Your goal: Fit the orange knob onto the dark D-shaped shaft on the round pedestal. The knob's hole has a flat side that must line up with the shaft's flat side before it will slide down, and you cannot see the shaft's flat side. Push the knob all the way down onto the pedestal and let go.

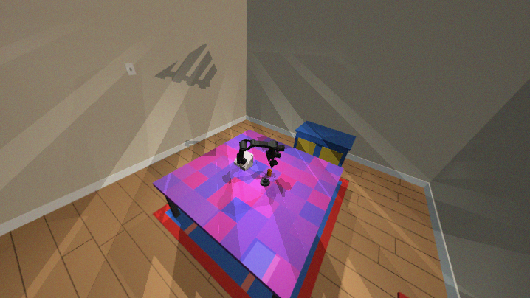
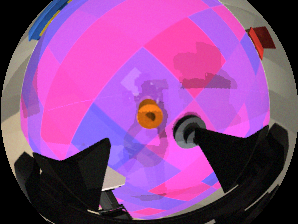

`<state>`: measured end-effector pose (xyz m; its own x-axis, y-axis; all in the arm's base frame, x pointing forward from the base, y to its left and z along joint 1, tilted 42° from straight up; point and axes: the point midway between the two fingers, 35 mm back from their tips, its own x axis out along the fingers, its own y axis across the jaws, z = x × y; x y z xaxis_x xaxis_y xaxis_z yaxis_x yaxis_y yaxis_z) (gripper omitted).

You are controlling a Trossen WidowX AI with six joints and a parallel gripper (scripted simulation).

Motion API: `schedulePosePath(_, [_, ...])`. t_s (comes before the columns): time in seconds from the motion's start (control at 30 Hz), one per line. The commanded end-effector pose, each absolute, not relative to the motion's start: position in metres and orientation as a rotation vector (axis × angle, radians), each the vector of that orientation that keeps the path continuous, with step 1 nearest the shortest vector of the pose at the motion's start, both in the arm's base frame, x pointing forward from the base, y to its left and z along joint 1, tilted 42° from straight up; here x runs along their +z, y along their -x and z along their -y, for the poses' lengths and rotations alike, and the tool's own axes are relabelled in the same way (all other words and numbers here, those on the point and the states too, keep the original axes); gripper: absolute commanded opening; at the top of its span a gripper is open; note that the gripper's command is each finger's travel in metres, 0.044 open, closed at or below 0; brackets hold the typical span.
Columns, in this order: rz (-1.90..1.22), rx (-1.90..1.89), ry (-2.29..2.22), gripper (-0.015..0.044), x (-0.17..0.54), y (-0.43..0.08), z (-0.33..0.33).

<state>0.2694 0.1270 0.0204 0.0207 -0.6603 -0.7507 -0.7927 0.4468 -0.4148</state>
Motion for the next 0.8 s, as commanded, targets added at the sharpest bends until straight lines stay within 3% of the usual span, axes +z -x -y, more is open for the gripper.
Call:
schedulePosePath(0.0, [-1.604,-0.235,0.914,0.0440,0.021,-0.270,-0.126])
schedulePosePath(0.13, [-1.543,-0.405,0.743,0.0440,0.021,-0.270,-0.126])
schedulePosePath(0.77, [-1.523,-0.450,0.696,0.0440,-0.003,-0.271,-0.104])
